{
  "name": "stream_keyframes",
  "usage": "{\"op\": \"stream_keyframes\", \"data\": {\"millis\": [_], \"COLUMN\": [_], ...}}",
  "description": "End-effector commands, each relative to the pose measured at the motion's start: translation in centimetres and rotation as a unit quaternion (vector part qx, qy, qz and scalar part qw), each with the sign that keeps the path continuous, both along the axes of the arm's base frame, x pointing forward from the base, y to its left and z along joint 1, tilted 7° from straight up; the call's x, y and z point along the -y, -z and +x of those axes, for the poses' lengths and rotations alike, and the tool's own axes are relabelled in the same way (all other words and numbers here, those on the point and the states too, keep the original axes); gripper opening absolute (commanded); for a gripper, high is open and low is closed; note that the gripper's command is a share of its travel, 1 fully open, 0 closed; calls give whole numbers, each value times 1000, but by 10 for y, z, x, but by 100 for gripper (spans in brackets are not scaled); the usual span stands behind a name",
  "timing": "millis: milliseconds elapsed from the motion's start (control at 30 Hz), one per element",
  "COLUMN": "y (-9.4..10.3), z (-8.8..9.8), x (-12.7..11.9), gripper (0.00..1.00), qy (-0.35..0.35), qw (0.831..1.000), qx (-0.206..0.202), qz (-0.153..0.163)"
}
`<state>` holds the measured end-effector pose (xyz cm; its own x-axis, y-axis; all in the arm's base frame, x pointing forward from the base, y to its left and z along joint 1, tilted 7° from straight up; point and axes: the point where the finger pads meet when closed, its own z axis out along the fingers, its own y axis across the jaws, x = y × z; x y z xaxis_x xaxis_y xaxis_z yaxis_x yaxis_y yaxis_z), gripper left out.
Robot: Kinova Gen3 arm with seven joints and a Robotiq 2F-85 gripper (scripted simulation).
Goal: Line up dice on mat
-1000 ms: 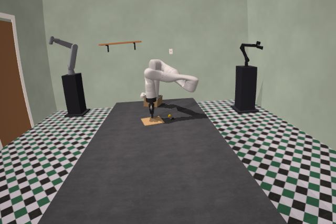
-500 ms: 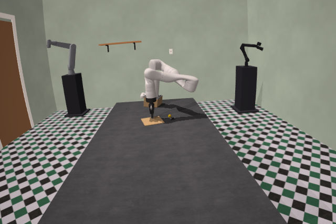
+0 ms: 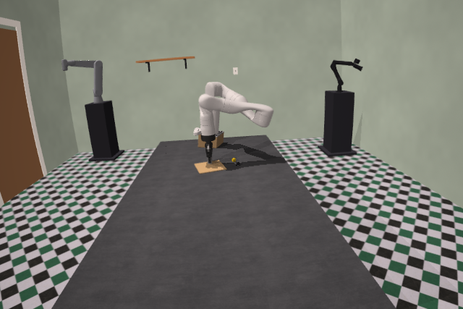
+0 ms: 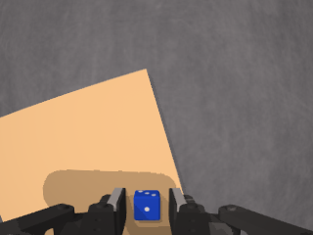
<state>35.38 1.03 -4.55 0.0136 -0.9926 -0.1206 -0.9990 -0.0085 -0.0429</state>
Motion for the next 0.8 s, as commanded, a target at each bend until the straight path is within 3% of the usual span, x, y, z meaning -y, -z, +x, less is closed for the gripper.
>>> {"op": "stream_keyframes", "data": {"millis": [0,333,667,767], "y": [0,-8,-55,-61], "z": [0,0,-2,-2], "x": [0,1,7,7], "gripper": [31,31,31,31], "qy": [0,0,0,0], "qw": [1000,1000,1000,1000], "qx": [1,1,1,1], "qz": [0,0,0,0]}}
